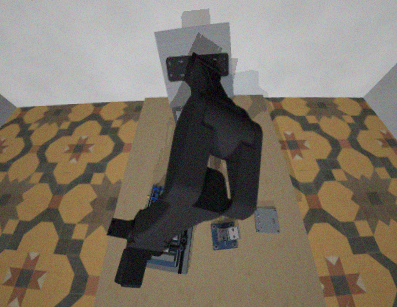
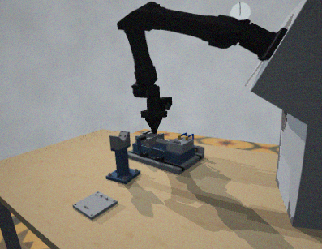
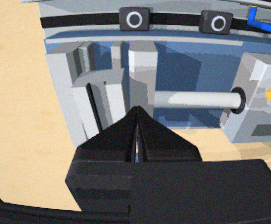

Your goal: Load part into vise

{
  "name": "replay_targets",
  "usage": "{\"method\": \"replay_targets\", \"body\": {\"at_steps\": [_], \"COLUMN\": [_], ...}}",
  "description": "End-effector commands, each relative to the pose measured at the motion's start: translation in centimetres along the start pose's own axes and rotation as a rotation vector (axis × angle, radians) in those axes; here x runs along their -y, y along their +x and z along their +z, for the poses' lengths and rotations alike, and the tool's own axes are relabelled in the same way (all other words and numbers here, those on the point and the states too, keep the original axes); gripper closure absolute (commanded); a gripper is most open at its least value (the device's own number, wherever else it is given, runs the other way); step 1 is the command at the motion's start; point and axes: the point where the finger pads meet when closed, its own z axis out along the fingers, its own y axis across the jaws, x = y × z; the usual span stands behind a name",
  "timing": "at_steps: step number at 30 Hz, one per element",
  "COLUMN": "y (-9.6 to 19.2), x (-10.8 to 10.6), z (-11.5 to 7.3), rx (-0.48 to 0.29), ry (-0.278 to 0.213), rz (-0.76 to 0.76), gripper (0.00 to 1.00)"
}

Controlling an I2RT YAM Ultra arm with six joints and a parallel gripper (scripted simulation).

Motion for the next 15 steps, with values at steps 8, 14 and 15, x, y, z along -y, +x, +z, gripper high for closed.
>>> {"method": "replay_targets", "body": {"at_steps": [8, 14, 15], "y": [-0.26, -0.26, -0.25], "x": [-0.91, -1.03, -1.06], "z": [0.11, 0.11, 0.11], "rx": [0.013, 0.013, 0.013], "ry": [-0.001, -0.001, -0.001], "rz": [0.007, 0.007, 0.007], "gripper": [1.0, 1.0, 1.0]}}
